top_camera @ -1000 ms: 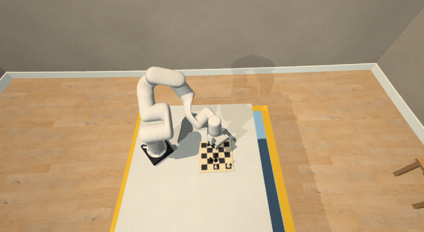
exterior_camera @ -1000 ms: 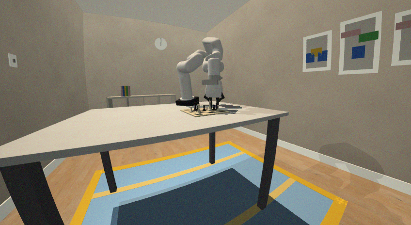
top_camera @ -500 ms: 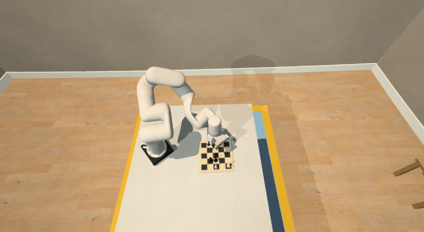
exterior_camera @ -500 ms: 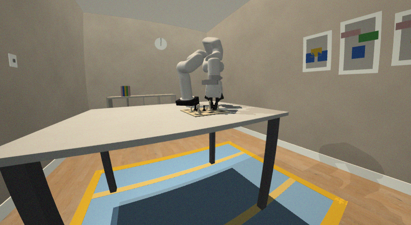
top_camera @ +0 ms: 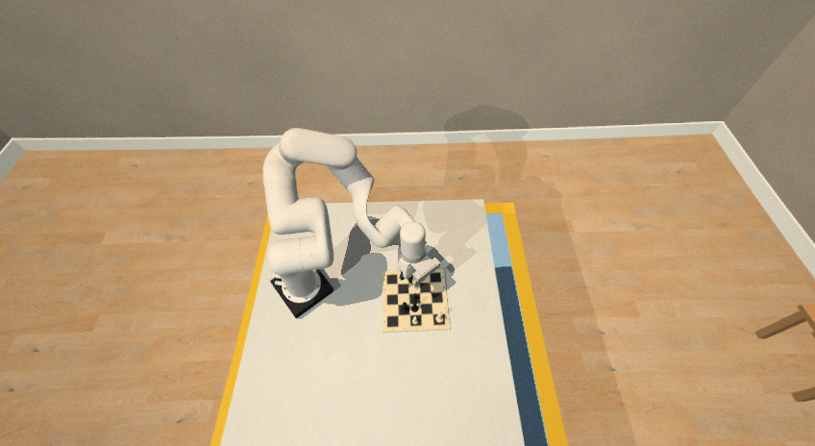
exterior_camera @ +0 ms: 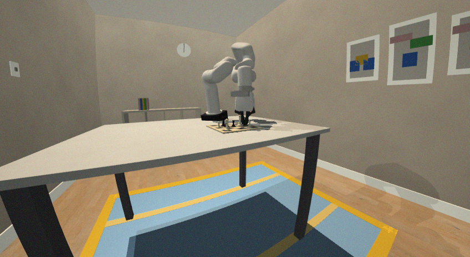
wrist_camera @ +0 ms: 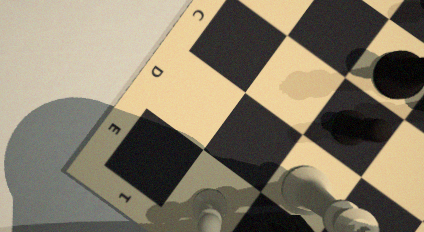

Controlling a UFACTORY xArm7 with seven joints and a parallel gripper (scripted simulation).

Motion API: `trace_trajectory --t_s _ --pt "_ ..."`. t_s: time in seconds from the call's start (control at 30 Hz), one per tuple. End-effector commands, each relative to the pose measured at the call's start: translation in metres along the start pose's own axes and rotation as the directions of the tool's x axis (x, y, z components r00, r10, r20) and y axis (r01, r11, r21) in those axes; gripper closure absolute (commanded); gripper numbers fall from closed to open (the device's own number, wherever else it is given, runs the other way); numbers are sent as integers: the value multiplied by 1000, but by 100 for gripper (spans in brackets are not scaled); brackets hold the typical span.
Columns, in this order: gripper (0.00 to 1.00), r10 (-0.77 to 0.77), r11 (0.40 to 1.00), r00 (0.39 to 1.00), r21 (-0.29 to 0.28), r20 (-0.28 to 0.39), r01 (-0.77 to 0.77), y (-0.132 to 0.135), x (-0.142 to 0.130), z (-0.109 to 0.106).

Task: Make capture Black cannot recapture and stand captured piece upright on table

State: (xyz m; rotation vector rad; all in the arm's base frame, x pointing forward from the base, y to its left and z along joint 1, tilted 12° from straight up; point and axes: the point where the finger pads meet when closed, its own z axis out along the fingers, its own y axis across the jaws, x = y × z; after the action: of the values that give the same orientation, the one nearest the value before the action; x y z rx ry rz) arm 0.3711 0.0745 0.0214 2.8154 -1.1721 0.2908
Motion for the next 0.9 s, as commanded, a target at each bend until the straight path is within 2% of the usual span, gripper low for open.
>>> trace_trajectory --t_s 0.0,0.63,0.73,0.87 --pt "100 0 1000 1000 1 0 0 0 0 0" --pt "100 0 1000 1000 1 0 0 0 0 -2" --pt "100 0 1000 1000 1 0 0 0 0 -11" --pt "100 0 1000 1000 1 0 0 0 0 -35"
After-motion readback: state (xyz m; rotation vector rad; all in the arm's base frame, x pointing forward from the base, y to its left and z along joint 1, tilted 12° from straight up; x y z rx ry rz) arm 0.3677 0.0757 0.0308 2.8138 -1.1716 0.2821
